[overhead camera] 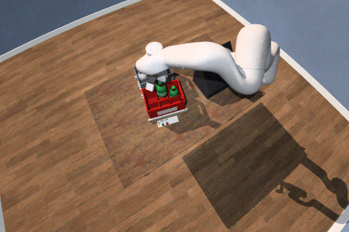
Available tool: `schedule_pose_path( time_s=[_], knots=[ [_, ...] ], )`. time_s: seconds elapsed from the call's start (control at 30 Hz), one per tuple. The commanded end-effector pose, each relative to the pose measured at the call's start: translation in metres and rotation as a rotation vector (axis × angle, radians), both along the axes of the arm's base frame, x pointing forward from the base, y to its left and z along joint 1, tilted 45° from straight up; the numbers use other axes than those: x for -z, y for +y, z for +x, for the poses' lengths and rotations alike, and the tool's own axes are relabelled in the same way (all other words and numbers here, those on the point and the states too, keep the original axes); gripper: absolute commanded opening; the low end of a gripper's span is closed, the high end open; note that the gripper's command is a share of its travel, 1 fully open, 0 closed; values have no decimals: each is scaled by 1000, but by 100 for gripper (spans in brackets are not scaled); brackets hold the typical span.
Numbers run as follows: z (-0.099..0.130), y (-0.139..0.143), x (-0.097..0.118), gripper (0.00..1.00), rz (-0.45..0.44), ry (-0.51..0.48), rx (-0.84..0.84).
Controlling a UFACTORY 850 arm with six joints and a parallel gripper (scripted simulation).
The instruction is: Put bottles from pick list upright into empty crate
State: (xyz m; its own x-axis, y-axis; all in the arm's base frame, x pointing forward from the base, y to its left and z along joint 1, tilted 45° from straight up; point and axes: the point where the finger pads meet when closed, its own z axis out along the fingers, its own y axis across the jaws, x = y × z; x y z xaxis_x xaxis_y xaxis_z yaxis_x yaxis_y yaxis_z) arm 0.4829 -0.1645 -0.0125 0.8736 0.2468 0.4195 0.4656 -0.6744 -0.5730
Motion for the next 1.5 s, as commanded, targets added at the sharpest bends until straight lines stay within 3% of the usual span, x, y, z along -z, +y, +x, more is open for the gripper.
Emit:
schedule_pose_path(
  time_s=[0.0,1.47],
  knots=[
    [1,2,3,0,-1,-2,1],
    [7,29,30,0,-1,-2,1]
  ],
)
